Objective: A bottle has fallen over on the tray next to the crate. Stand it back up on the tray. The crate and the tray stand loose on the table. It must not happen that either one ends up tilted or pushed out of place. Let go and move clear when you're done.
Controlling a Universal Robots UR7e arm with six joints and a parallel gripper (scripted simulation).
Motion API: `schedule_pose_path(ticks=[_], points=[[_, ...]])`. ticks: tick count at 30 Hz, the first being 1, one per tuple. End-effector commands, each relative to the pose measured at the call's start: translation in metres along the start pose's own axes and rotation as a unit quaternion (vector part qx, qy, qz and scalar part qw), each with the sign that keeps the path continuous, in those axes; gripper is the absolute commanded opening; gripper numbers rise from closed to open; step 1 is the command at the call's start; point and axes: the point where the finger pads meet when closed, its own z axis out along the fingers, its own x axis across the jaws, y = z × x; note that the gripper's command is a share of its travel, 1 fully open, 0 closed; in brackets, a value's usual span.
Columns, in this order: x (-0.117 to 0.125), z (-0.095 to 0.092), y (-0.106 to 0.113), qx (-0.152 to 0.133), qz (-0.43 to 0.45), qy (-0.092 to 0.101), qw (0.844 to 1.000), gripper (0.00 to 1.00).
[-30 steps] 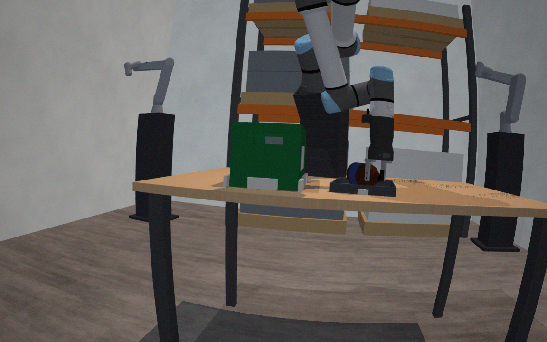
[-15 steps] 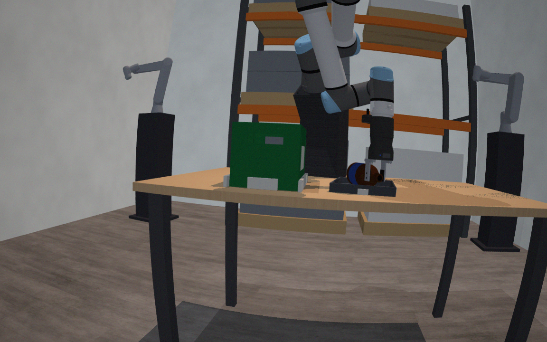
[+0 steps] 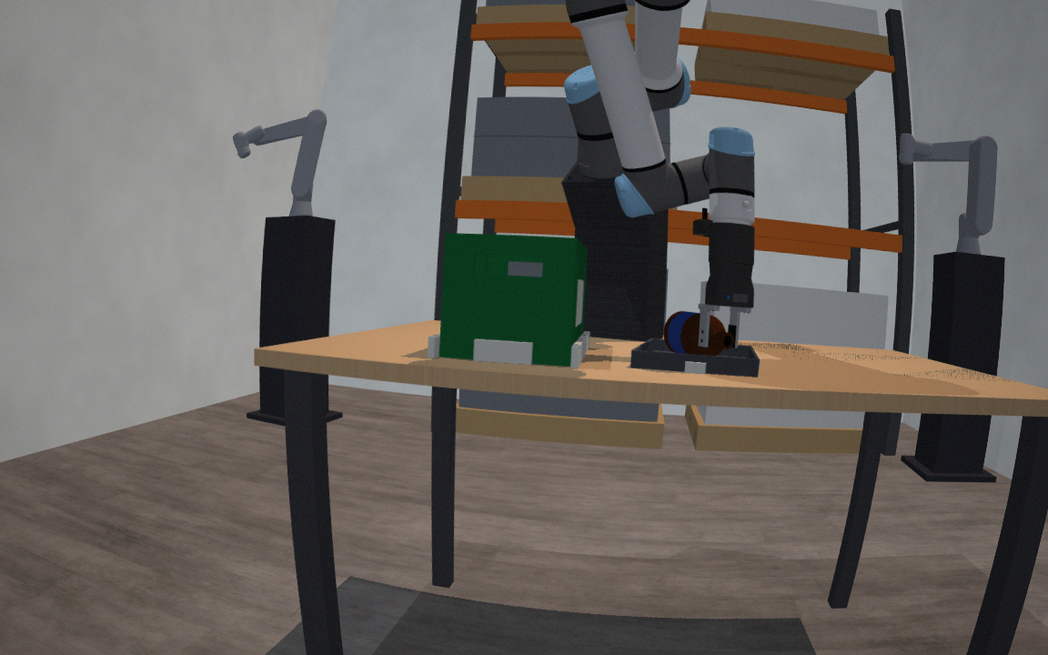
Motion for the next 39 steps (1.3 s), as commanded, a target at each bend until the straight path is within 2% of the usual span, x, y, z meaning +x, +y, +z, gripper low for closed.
schedule_pose_path(ticks=[1, 3, 4, 39], points=[[-0.0012, 0.0004, 0.0017, -0.002, 0.001, -0.001, 1.0, 1.0], [-0.0012, 0.0004, 0.0017, -0.002, 0.001, -0.001, 1.0, 1.0], [-0.0012, 0.0004, 0.0017, -0.002, 0.001, -0.001, 1.0, 0.0], [-0.0011, 0.0004, 0.0014, -0.001, 0.001, -0.001, 1.0, 0.0]])
